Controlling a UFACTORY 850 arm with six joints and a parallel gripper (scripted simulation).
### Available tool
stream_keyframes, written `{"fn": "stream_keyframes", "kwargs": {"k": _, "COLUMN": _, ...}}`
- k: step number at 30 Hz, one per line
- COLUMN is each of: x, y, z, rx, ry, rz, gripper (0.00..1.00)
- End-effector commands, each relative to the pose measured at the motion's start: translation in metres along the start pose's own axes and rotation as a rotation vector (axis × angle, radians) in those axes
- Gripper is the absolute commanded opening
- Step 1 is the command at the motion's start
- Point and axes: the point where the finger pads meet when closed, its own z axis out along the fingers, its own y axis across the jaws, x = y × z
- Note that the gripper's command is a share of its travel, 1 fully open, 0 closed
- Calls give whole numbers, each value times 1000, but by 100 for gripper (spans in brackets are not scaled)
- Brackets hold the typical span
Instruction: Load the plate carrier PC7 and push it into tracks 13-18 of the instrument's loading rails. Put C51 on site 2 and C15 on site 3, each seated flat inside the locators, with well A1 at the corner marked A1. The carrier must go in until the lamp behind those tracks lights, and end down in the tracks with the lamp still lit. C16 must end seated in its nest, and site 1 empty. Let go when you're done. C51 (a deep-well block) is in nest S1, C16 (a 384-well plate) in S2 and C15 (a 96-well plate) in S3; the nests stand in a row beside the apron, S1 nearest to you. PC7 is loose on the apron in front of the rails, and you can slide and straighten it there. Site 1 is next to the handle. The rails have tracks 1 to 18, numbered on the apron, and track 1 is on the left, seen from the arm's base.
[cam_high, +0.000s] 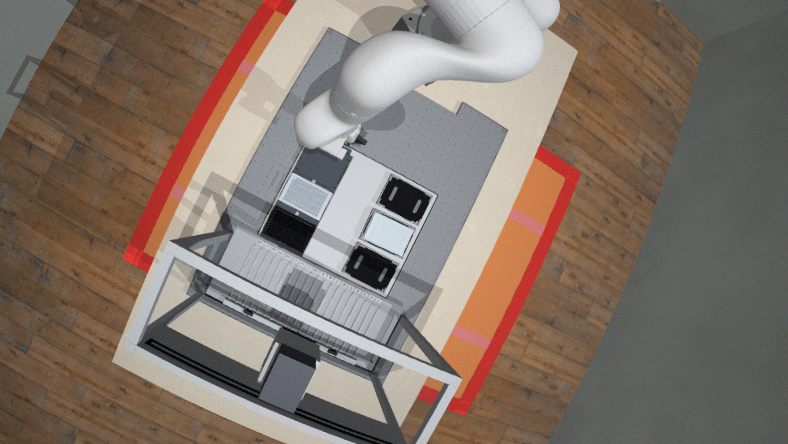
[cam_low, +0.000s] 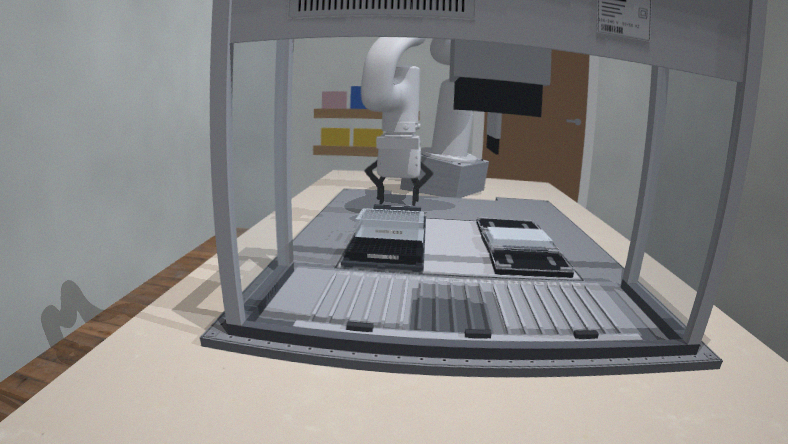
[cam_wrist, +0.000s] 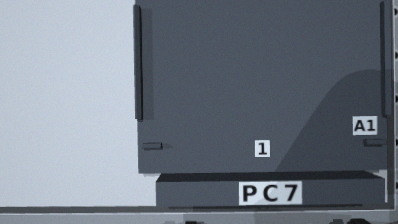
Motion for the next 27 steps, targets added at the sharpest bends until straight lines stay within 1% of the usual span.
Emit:
{"fn": "stream_keyframes", "kwargs": {"k": 1, "x": 0, "y": 0, "z": 0, "rx": -7, "ry": 16, "rz": -1, "gripper": 82}}
{"fn": "stream_keyframes", "kwargs": {"k": 27, "x": 1, "y": 0, "z": 14, "rx": -7, "ry": 16, "rz": -1, "gripper": 82}}
